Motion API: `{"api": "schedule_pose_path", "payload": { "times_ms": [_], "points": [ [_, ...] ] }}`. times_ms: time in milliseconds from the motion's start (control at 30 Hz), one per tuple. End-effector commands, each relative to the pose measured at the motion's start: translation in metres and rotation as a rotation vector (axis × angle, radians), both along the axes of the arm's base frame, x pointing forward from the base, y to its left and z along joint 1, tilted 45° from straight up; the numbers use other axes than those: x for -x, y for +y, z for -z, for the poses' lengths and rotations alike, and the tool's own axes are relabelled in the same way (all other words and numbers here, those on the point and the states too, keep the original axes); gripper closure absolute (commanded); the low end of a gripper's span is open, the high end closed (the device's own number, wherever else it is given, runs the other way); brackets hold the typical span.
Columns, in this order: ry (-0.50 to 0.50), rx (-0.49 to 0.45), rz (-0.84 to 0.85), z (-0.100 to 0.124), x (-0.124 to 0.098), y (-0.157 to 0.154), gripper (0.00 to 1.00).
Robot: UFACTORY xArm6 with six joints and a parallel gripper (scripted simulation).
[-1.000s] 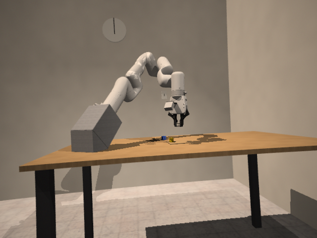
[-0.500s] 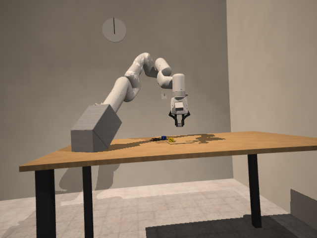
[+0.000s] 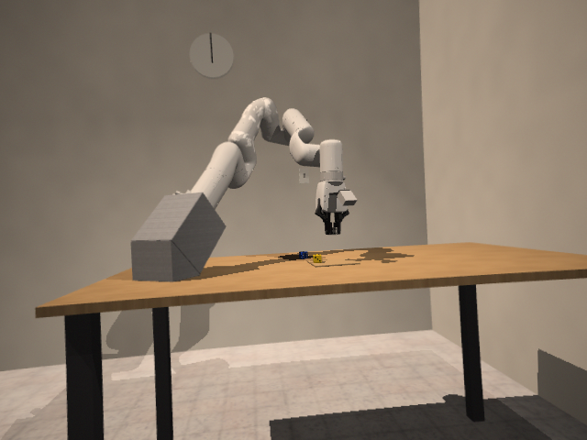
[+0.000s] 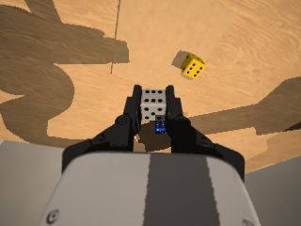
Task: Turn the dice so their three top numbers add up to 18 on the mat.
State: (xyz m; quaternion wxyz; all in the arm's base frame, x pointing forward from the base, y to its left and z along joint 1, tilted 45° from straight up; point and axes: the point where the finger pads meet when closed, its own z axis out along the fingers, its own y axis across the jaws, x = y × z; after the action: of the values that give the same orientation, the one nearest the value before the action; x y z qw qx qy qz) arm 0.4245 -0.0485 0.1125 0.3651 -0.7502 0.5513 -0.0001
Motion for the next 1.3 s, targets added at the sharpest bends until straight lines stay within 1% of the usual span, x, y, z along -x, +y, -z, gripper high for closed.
{"api": "schedule_pose_path", "payload": {
  "times_ms": [0,267,367,400,433,600,633,800,900,967,1067,1133,1267],
  "points": [
    [-0.098,0.062,-0.109,-0.009,-0.002,0.009,0.79],
    [-0.260,0.179,-0.320,-0.024,-0.003,0.028,0.79],
    [-0.265,0.182,-0.326,-0.024,-0.003,0.028,0.79],
    [-0.318,0.220,-0.394,-0.029,-0.004,0.035,0.79],
    [-0.342,0.237,-0.425,-0.031,-0.004,0.038,0.79],
    [-0.418,0.290,-0.522,-0.038,-0.003,0.046,0.79],
    [-0.453,0.314,-0.565,-0.041,-0.003,0.050,0.79],
    [-0.550,0.382,-0.687,-0.049,-0.003,0.062,0.79],
    [-0.552,0.383,-0.689,-0.049,-0.003,0.062,0.79],
    [-0.628,0.436,-0.783,-0.056,-0.002,0.071,0.79],
    [-0.662,0.459,-0.824,-0.059,-0.001,0.074,0.79],
    [-0.720,0.498,-0.894,-0.063,0.000,0.081,0.79],
    [-0.783,0.542,-0.970,-0.069,0.001,0.088,0.79]
  ]
}}
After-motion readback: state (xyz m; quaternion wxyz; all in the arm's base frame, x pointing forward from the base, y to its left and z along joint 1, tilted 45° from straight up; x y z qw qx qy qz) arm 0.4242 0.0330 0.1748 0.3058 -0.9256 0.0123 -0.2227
